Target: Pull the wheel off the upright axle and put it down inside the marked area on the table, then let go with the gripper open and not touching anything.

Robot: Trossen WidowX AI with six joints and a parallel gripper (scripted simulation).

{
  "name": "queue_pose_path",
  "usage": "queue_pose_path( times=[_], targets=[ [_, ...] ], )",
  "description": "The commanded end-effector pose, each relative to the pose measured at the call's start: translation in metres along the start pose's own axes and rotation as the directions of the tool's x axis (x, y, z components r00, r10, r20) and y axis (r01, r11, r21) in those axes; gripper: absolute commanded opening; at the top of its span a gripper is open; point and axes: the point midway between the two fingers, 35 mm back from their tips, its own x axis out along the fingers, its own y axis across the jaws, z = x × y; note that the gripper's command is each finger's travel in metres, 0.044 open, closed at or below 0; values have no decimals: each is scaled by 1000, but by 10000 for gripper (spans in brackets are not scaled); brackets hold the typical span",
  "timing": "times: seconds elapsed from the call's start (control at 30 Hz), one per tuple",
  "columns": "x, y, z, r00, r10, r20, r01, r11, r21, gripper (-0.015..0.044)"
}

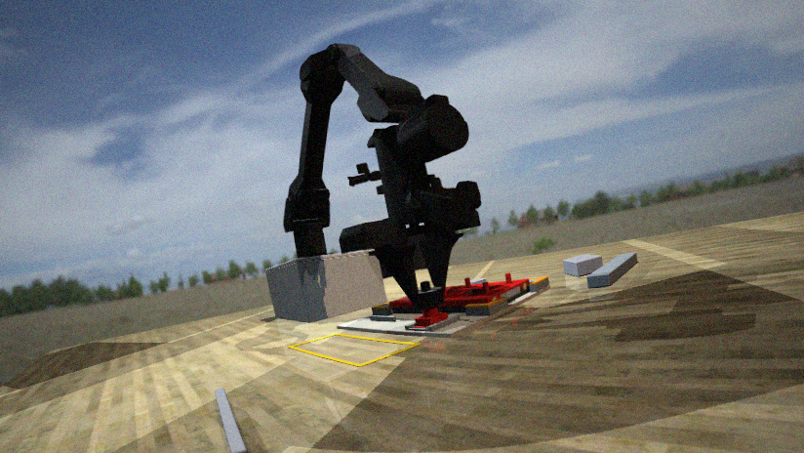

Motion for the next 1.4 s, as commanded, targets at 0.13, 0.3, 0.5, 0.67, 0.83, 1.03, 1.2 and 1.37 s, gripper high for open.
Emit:
queue_pose_path(
  times=[0.13, 0.3, 0.5, 0.67, 0.83, 1.03, 1.2, 1.37],
  targets=[
    [-6, 0, 0, 1000, -1, 2, 1, 1000, 1, 0],
    [-7, 0, 0, 1000, -1, 2, 1, 1000, 1, 0],
    [-9, 0, 0, 1000, -2, 2, 2, 1000, 2, 0],
    [-11, 0, 1, 1000, -2, 2, 2, 1000, 2, 0],
    [-13, 0, 1, 1000, -2, 1, 2, 1000, 2, 0],
    [-15, 0, 1, 1000, -2, 1, 2, 1000, 2, 0],
    [-16, 0, 1, 1000, -2, 1, 2, 1000, 3, 0],
    [-18, 0, 1, 1000, -2, 0, 2, 1000, 3, 0]
  ],
)
